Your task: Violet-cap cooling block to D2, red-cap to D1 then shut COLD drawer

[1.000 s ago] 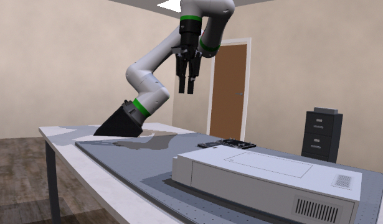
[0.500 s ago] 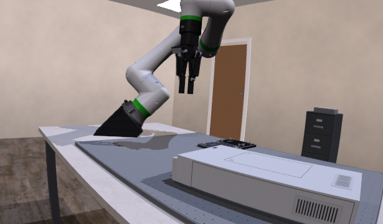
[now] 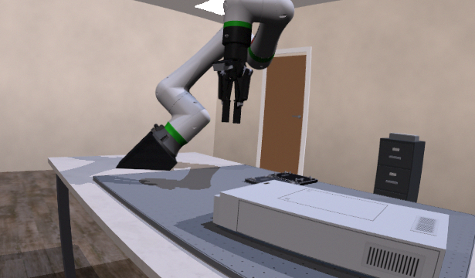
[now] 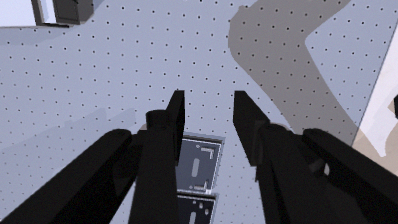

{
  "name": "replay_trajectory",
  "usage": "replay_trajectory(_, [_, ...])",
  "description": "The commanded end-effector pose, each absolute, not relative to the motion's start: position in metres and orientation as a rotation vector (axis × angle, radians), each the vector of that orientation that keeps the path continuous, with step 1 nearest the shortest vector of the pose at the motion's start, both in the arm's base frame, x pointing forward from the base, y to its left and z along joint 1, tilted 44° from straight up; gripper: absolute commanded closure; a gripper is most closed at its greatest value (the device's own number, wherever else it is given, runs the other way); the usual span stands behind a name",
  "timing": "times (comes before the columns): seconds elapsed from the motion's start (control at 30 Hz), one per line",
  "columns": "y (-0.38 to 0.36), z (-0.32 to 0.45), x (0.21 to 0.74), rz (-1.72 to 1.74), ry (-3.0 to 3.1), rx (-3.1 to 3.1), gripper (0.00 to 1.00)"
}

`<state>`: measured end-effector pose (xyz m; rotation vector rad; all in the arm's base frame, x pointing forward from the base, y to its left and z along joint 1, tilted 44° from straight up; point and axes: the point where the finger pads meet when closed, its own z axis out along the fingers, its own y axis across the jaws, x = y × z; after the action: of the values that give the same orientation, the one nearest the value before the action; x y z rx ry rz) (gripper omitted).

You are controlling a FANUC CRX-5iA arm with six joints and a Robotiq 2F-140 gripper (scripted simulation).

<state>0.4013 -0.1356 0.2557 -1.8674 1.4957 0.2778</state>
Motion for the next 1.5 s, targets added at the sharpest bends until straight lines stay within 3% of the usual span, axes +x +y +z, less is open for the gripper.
replay_trajectory(0.0, [-0.138, 0.252, 0.411, 0.276, 1.496, -1.868, 0.66])
replay_trajectory(1.47, [-0.167, 0.190, 0.547, 0.276, 1.496, -1.867, 0.66])
